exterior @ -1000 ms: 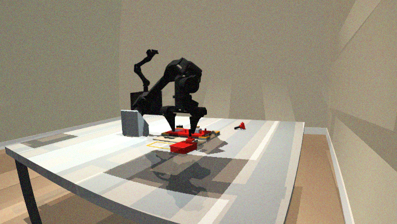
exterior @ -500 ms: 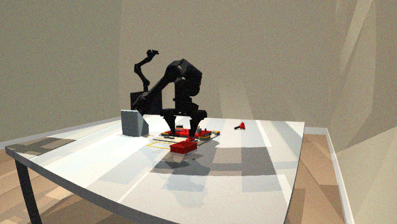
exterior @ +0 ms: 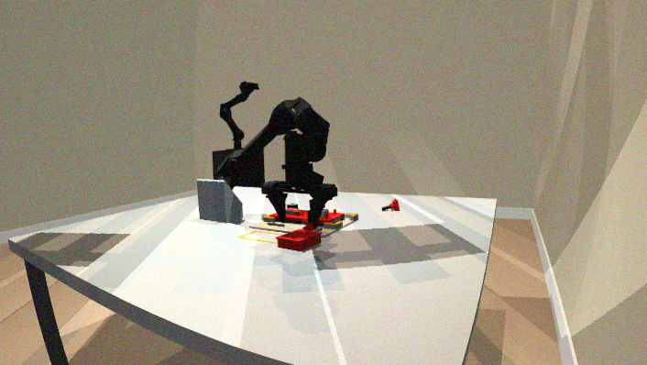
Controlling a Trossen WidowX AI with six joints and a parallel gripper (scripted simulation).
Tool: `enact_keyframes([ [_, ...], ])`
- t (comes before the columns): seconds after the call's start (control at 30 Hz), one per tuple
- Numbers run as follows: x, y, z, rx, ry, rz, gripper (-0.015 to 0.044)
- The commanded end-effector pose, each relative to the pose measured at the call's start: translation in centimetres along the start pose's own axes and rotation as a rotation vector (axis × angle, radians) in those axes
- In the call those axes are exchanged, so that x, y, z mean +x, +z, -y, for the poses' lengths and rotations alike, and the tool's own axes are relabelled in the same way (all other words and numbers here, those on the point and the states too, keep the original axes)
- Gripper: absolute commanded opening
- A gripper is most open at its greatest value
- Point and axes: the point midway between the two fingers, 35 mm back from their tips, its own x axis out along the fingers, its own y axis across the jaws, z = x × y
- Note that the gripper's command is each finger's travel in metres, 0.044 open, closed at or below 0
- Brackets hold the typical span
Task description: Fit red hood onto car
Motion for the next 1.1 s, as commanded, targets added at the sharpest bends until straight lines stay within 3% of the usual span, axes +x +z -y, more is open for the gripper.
enact_keyframes([
  [0.0,0.4,0.1,-0.1,0.008,-0.001,0.006,0.044],
  [1.07,2.4,0.2,-0.2,0.008,-0.001,0.008,0.044],
])
